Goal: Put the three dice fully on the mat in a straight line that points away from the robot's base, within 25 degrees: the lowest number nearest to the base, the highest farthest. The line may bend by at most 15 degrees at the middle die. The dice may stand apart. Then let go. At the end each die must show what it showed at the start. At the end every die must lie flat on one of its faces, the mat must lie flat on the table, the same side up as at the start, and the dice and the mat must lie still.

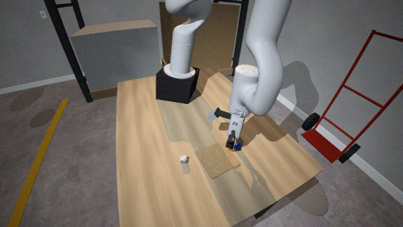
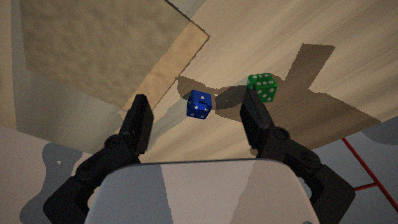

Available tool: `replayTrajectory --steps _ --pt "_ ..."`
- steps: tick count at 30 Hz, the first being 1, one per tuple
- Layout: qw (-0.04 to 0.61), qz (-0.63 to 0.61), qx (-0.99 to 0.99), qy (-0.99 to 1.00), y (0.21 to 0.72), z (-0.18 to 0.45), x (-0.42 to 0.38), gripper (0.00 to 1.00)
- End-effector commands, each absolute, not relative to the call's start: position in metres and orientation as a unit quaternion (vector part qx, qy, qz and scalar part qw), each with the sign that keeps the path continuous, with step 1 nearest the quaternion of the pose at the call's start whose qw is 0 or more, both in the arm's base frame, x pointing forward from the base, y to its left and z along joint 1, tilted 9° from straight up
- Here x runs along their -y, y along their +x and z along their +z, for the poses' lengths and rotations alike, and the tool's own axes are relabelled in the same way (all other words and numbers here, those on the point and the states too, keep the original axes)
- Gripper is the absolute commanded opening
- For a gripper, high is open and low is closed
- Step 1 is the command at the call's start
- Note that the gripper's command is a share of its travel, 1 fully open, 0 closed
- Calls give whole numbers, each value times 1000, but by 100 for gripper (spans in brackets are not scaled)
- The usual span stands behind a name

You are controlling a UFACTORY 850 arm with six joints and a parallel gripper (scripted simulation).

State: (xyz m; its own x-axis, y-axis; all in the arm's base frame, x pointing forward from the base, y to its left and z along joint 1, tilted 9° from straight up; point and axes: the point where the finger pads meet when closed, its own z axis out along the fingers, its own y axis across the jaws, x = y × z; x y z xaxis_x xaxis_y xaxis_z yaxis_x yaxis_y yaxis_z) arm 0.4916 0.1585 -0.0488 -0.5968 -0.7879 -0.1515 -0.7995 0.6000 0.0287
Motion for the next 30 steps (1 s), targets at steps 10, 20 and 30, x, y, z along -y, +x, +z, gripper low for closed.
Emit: replayTrajectory --steps 10,20,30 --pt "62 47 -892 -445 492 -48 -159 100" --pt "62 47 -892 -445 477 -49 -164 100" --pt "62 47 -892 -445 449 -49 -175 100"
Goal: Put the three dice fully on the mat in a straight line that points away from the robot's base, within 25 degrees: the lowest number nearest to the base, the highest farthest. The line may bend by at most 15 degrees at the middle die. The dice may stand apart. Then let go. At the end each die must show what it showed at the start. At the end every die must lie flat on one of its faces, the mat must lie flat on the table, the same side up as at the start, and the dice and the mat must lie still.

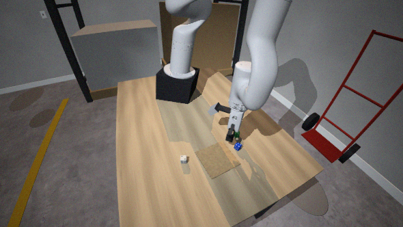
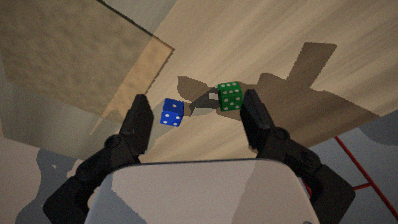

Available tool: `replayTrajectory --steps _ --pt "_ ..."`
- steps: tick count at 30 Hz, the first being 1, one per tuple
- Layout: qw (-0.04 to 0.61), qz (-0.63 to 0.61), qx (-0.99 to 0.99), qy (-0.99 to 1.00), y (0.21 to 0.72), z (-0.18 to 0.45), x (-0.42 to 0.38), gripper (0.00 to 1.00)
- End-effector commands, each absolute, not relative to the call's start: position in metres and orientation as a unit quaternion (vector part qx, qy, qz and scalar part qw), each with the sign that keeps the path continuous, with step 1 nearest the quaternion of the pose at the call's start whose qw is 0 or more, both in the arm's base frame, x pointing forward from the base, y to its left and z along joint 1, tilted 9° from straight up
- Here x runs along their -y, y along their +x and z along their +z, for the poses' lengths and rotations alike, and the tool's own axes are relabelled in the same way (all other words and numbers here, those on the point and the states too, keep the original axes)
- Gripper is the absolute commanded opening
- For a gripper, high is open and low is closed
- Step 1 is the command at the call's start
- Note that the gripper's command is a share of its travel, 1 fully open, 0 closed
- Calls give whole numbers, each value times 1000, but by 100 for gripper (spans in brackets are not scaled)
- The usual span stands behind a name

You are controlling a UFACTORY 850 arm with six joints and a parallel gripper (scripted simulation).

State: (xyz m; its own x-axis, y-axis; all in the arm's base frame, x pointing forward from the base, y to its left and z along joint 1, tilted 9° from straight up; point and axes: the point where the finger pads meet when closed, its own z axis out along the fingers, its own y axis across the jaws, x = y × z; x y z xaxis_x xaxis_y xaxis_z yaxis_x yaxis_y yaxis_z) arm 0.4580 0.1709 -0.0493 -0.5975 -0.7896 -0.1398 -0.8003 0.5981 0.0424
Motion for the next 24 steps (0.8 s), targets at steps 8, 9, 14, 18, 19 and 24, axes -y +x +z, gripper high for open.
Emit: replayTrajectory --steps 8,9,14,18,19,24 --pt "62 47 -892 -445 425 -50 -184 100" --pt "62 47 -892 -445 423 -50 -184 100" --pt "62 47 -892 -445 422 -50 -185 100" --pt "62 47 -892 -445 422 -50 -185 100" --pt "62 47 -892 -445 422 -50 -185 100" --pt "62 47 -892 -445 422 -50 -185 100"
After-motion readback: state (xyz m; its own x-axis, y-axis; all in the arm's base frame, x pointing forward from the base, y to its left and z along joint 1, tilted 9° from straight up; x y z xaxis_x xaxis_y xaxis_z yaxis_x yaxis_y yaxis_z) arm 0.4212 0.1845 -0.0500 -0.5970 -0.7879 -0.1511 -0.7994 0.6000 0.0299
